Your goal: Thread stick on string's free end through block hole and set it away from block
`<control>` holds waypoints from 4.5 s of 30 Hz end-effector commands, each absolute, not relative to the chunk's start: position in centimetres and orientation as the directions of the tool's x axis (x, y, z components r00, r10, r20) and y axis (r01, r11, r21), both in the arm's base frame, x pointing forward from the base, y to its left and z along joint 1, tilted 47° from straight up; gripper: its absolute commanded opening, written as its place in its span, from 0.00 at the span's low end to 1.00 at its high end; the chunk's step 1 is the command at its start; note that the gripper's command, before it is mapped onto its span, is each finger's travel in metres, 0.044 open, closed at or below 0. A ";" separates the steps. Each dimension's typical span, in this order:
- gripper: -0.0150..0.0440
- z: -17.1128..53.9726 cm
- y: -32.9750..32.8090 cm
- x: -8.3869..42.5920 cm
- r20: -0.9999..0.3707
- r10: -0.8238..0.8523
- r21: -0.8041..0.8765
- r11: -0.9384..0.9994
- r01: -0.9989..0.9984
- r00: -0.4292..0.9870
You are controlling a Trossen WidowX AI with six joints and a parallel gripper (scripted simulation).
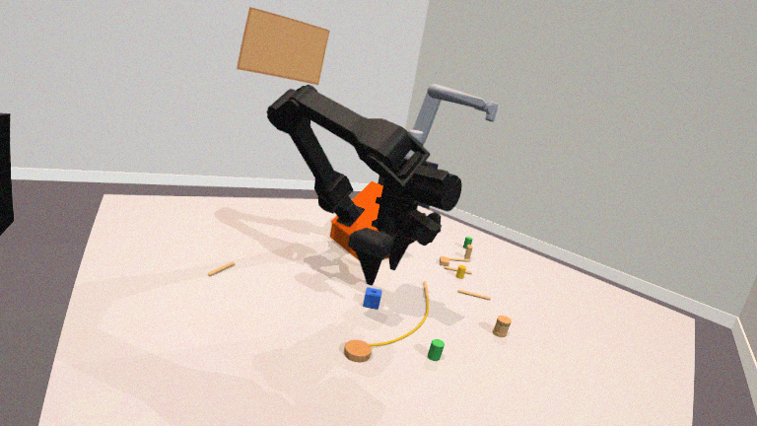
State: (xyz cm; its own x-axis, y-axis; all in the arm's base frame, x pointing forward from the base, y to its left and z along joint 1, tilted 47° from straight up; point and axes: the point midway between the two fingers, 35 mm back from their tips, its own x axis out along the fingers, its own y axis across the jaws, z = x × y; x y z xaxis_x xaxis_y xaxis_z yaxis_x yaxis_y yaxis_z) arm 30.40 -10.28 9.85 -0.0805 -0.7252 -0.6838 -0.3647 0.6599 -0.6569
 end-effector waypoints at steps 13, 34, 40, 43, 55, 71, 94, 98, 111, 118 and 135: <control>1.00 10.7 -10.0 30.0 -0.680 -0.728 -0.394 0.267 0.879 -0.083; 1.00 11.2 -9.8 29.8 -0.680 -0.728 0.366 -0.436 0.822 -0.084; 1.00 11.3 -9.8 29.8 -0.680 -0.728 0.473 -0.524 0.708 -0.084; 1.00 11.3 -9.8 29.8 -0.680 -0.728 0.473 -0.524 0.708 -0.084; 1.00 11.3 -9.8 29.8 -0.680 -0.728 0.473 -0.524 0.708 -0.084; 0.65 11.3 -9.8 29.8 -0.680 -0.728 0.473 -0.524 0.708 -0.084; 0.65 9.2 -12.0 29.7 -0.681 -0.727 0.473 -0.524 0.708 -0.083; 0.65 8.8 -12.4 29.6 -0.681 -0.728 0.473 -0.524 0.708 -0.083; 0.65 7.4 -14.0 29.3 -0.679 -0.730 0.475 -0.522 0.708 -0.083; 0.65 7.3 -14.2 29.3 -0.678 -0.730 0.475 -0.522 0.708 -0.084; 0.25 7.3 -14.0 29.4 -0.682 -0.727 0.477 -0.526 0.704 -0.081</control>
